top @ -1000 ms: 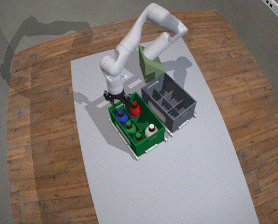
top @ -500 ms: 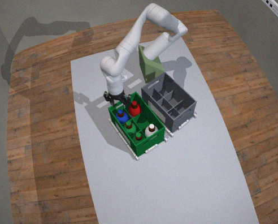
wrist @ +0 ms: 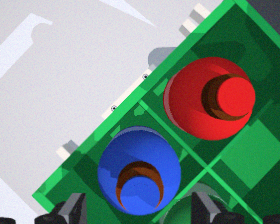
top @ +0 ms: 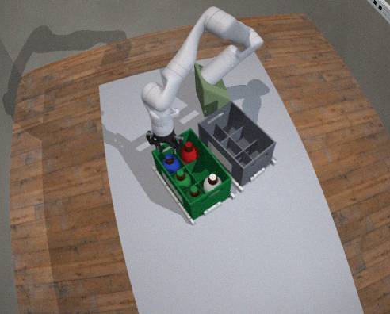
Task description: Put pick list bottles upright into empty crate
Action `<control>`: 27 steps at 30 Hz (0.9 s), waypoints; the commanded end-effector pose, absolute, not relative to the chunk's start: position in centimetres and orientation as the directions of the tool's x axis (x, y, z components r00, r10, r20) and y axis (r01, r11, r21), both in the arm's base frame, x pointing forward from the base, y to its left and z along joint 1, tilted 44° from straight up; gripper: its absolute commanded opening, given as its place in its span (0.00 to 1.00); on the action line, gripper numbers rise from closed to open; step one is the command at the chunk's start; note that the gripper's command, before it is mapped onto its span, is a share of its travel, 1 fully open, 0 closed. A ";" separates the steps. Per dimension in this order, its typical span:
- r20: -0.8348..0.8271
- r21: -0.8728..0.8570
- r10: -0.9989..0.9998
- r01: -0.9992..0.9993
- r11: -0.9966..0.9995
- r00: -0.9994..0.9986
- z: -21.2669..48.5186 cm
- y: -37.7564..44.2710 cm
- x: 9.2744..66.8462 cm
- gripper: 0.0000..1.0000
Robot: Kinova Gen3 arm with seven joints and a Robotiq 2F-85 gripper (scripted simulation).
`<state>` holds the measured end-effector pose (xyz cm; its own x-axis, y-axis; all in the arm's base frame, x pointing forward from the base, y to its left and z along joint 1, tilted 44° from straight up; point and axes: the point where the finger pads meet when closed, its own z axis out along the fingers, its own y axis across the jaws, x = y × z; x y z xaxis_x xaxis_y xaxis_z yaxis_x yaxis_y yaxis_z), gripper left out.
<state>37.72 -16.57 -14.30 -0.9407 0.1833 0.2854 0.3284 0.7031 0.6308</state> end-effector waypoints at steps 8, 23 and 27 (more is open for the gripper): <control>0.284 0.630 0.185 0.328 0.704 -0.941 -15.0 -15.9 37.7 0.67; 0.284 0.630 0.185 0.328 0.704 -0.941 -16.3 -14.8 37.5 0.67; 0.284 0.630 0.185 0.328 0.704 -0.941 -16.7 -14.4 37.5 0.67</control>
<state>37.46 -14.47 -16.52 -0.9407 0.1834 0.2853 0.3284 0.7031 0.6307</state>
